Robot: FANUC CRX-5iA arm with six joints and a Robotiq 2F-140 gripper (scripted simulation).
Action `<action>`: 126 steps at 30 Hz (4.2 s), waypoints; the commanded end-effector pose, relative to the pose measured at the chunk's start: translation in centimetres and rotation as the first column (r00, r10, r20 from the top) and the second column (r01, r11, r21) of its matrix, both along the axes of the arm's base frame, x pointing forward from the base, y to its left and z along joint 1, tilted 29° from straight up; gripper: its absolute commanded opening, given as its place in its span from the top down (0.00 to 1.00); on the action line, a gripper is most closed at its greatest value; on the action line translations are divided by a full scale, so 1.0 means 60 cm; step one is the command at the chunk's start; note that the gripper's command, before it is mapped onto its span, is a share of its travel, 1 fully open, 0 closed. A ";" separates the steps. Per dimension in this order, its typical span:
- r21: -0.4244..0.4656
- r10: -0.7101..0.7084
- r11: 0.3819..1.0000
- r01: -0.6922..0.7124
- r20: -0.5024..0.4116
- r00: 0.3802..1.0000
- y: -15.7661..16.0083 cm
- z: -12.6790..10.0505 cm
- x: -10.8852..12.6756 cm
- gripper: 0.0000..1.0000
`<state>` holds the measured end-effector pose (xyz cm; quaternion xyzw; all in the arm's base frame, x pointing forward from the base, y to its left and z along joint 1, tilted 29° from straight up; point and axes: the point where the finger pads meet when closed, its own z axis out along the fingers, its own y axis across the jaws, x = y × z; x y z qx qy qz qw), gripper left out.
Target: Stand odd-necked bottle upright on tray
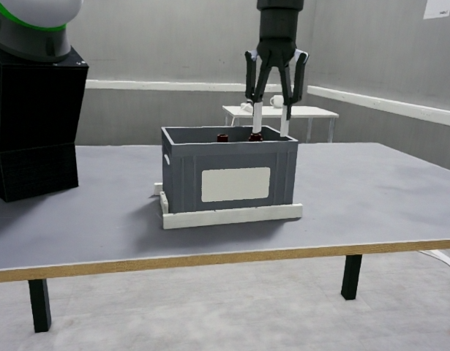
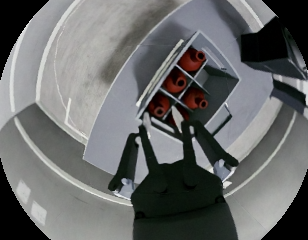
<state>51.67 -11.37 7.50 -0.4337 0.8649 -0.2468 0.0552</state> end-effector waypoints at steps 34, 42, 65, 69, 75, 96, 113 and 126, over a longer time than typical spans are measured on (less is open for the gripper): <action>0.000 0.001 1.000 -0.001 0.001 1.000 0.001 0.001 0.002 0.56; 0.000 0.001 1.000 -0.001 0.001 1.000 0.001 0.001 0.002 0.56; 0.000 0.001 1.000 -0.001 0.001 1.000 0.000 0.001 0.002 0.56; 0.000 0.001 1.000 -0.001 0.001 1.000 0.000 0.000 0.003 0.56; 0.000 0.001 1.000 -0.001 0.001 1.000 -0.002 -0.005 0.004 0.56; 0.000 0.001 1.000 -0.001 0.001 1.000 -0.015 -0.035 0.015 0.56; 0.000 0.001 1.000 -0.001 0.001 1.000 -0.024 -0.055 0.022 0.56; 0.000 0.001 1.000 -0.001 0.001 1.000 -0.025 -0.058 0.023 0.56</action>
